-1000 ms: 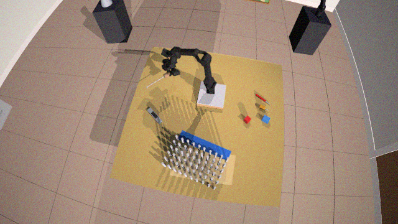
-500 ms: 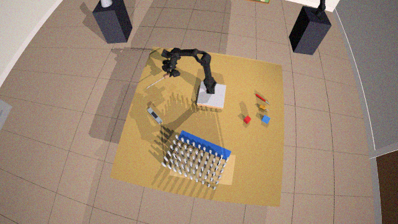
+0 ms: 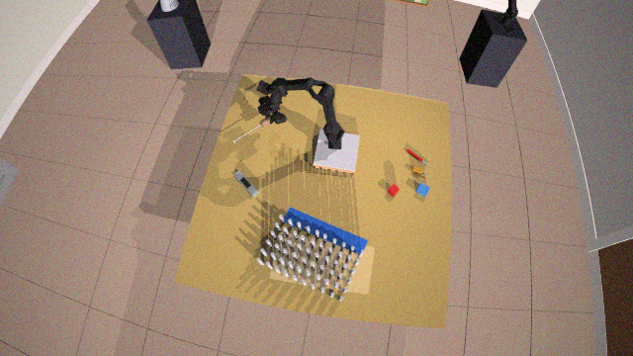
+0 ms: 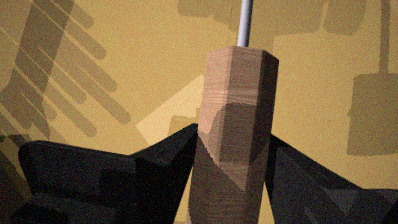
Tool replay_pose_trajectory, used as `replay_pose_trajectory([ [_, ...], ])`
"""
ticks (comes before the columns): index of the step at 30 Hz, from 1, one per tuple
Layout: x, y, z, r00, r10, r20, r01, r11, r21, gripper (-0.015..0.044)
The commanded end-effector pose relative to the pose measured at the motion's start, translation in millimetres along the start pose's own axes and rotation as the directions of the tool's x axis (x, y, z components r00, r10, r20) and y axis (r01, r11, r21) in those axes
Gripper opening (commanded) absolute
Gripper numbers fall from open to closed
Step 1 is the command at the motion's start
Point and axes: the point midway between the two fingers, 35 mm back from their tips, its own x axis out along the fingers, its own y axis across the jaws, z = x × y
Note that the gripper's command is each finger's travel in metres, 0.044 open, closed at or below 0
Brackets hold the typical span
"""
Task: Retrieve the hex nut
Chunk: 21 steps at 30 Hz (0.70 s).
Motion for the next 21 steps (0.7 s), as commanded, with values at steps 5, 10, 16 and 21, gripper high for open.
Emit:
replay_pose_trajectory([
  [5, 7, 0, -2, 1.0, 0.003, 0.008, -0.003, 1.0, -0.004, 0.0],
  [10, 12, 0, -4, 1.0, 0.003, 0.008, -0.003, 1.0, -0.004, 0.0],
  [16, 16, 0, -6, 1.0, 0.003, 0.008, -0.003, 1.0, -0.004, 0.0],
  [21, 21, 1, -8, 1.0, 0.004, 0.008, -0.003, 1.0, -0.004, 0.0],
])
